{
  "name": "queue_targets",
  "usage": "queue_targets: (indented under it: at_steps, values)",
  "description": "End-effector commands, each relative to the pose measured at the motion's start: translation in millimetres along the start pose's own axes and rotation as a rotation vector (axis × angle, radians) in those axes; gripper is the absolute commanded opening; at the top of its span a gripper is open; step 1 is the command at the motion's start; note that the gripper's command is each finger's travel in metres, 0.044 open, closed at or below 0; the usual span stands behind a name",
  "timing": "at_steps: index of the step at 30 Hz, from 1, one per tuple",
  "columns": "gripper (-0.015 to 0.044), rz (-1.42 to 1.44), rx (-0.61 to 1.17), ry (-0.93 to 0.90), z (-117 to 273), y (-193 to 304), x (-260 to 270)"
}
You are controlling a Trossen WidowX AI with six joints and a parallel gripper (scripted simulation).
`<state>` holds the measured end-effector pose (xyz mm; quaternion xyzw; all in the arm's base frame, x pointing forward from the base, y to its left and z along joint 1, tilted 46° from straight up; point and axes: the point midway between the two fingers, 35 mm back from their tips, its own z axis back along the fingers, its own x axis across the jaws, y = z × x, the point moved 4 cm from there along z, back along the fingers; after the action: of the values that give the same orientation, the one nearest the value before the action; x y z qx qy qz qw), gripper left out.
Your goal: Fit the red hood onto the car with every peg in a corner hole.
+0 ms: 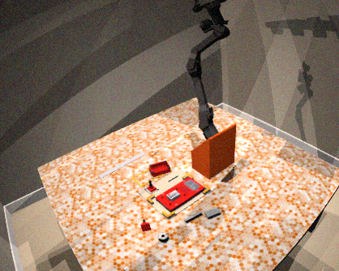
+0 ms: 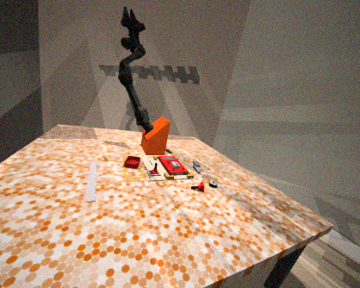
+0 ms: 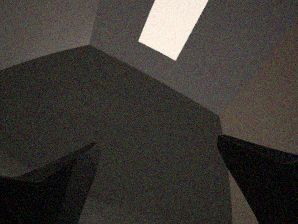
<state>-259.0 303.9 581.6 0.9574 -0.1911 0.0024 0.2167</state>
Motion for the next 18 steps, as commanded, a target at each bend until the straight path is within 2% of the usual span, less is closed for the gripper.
queue_targets:
  at_steps: [1,10,18]
  values:
    - [0.0440,0.006,-0.002,0.002,0,-1,0]
    - [0.0440,0.313,-0.124,0.097,-7,-71,6]
    - [0.0440,0.457,-0.163,0.147,-9,-116,26]
